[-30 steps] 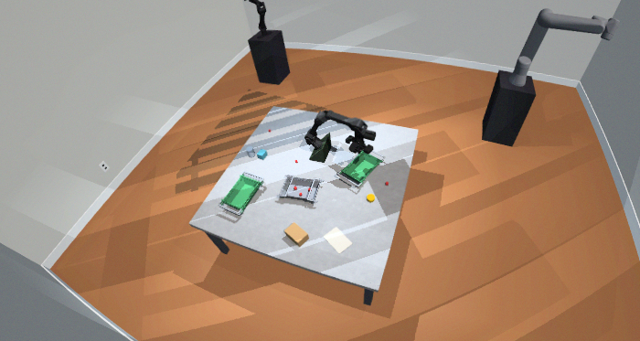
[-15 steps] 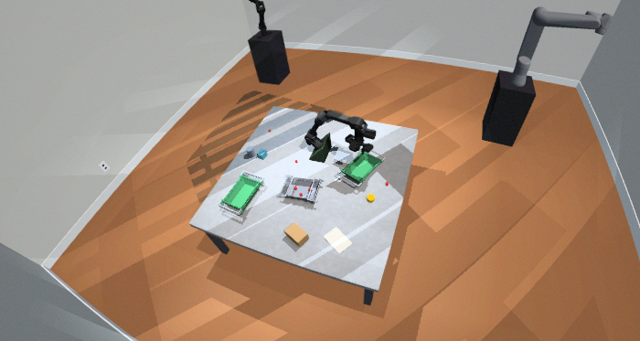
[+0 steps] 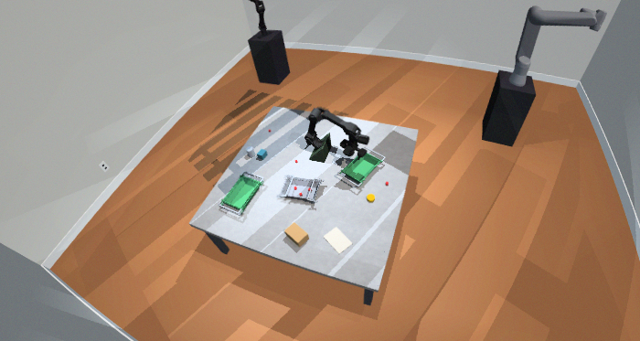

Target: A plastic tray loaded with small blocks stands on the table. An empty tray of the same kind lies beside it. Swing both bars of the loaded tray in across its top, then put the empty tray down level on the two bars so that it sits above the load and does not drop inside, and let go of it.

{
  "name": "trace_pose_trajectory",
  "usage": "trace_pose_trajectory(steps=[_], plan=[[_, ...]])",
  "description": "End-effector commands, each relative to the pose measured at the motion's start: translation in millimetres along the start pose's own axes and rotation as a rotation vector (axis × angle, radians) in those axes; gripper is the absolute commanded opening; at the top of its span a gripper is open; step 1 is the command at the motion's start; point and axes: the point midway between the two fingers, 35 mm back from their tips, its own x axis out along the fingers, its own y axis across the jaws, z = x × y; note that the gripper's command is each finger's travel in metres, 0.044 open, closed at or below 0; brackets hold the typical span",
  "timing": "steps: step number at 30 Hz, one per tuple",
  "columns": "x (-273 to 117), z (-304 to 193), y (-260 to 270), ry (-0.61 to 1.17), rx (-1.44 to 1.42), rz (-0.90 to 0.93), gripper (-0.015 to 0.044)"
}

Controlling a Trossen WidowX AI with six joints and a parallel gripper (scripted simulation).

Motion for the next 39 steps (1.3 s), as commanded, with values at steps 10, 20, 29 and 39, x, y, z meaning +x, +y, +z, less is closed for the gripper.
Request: trace_pose_trajectory(steps=[10,20,29,39], plan=[[42.0,-0.6,-6.0,0.009,0.008,0.008,0.0440],[94.8,-1.0,-7.2,0.008,0.009,0.008,0.0440],[94.8,-1.0,-7.2,0.008,0.009,0.008,0.0440],[94.8,-1.0,-7.2,0.008,0.009,0.008,0.0396]])
